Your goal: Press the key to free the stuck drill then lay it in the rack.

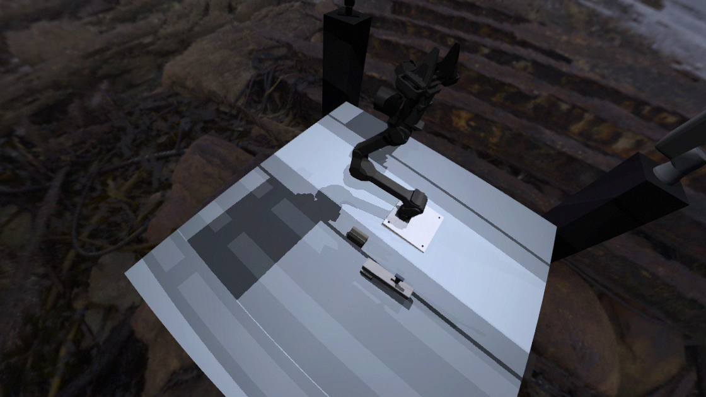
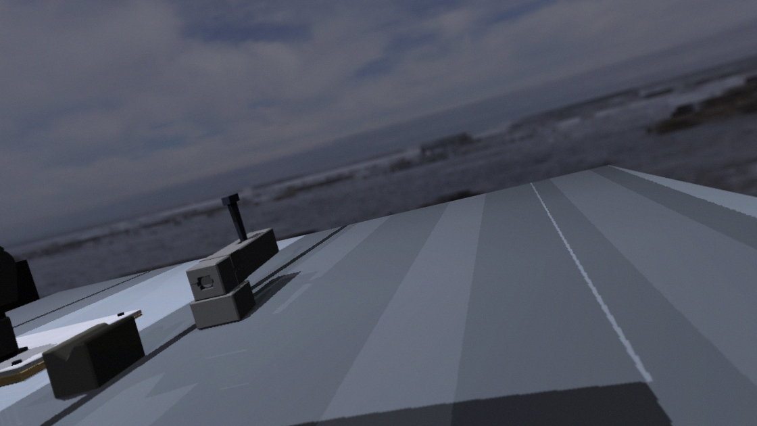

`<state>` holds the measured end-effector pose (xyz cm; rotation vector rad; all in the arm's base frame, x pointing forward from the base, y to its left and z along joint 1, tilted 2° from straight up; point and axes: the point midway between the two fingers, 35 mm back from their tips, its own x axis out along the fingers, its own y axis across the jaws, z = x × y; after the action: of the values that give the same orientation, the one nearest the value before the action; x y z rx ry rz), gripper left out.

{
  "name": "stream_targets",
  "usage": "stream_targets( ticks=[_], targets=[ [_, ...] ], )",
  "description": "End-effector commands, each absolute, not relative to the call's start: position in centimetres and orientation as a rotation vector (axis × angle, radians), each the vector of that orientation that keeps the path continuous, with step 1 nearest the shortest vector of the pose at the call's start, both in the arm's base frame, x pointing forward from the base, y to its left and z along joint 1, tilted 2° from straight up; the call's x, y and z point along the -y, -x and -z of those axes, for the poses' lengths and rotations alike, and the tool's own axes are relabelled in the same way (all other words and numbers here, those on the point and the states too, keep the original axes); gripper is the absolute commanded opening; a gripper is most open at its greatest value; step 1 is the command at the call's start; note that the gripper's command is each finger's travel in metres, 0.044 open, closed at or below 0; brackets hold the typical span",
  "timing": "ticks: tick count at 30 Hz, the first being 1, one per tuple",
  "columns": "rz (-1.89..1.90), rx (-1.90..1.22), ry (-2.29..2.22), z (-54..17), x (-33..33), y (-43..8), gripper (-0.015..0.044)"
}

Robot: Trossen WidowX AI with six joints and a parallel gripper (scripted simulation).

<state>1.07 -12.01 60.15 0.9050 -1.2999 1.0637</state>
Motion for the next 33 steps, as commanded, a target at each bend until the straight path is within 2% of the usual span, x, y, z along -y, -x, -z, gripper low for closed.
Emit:
stream_targets(
  ticks=[1, 9, 15, 20, 26, 33],
  targets=[
    [-1.064, 1.300, -0.905, -60.2, 12.0, -1.1, 0.0374],
    [-1.067, 1.296, -0.897, -60.2, 11.7, -1.0, 0.0164],
    [-1.159, 1.131, -0.638, -61.2, 2.7, 0.4, 0.0006],
    [-1.197, 0.926, -0.418, -60.3, -5.7, -0.5, 0.0000],
    [-1.180, 0.622, -0.194, -56.9, -14.6, -4.4, 0.0000],
    [-1.094, 0.344, -0.055, -52.1, -20.1, -9.9, 0.0000]
  ],
)
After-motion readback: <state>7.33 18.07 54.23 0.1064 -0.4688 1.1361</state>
